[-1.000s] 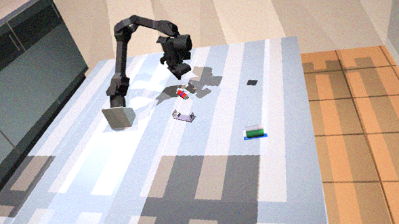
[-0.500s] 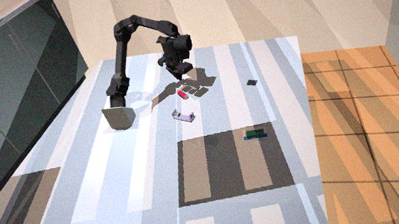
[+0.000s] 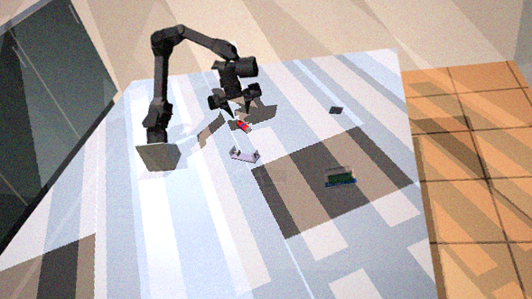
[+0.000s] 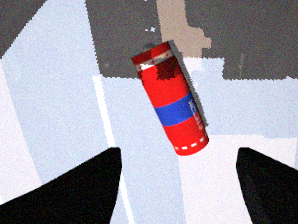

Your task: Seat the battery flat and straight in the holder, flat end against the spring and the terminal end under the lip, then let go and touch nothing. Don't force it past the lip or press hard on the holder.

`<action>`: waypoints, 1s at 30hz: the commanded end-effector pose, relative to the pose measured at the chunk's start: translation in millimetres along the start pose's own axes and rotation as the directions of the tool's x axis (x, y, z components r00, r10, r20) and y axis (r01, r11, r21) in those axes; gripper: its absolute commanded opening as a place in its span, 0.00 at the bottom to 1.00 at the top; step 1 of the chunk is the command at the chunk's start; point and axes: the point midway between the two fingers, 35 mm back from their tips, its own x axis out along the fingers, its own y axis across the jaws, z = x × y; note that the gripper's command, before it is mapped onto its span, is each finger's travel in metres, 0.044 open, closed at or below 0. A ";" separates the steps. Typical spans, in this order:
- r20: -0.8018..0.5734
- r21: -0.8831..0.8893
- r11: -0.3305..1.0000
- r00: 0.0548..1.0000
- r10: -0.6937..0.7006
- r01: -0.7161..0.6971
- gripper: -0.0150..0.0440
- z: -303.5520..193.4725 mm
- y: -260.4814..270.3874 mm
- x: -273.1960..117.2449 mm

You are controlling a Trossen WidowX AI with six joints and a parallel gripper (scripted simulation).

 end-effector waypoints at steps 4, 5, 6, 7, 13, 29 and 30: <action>0.006 -0.404 0.915 1.000 -0.019 0.019 0.67 9.2 2.8 13.1; 0.006 -0.404 0.915 1.000 -0.019 0.019 0.67 9.2 2.8 13.1; 0.006 -0.404 0.915 1.000 -0.019 0.019 0.67 9.2 2.8 13.1; 0.006 -0.404 0.915 1.000 -0.019 0.019 0.67 9.2 2.8 13.1; 0.006 -0.404 0.915 1.000 -0.019 0.019 0.67 9.2 2.8 13.3; 0.003 -0.402 0.915 1.000 -0.019 0.019 0.67 8.5 1.3 37.1; 0.004 -0.402 0.915 1.000 -0.019 0.019 0.67 8.5 1.3 38.7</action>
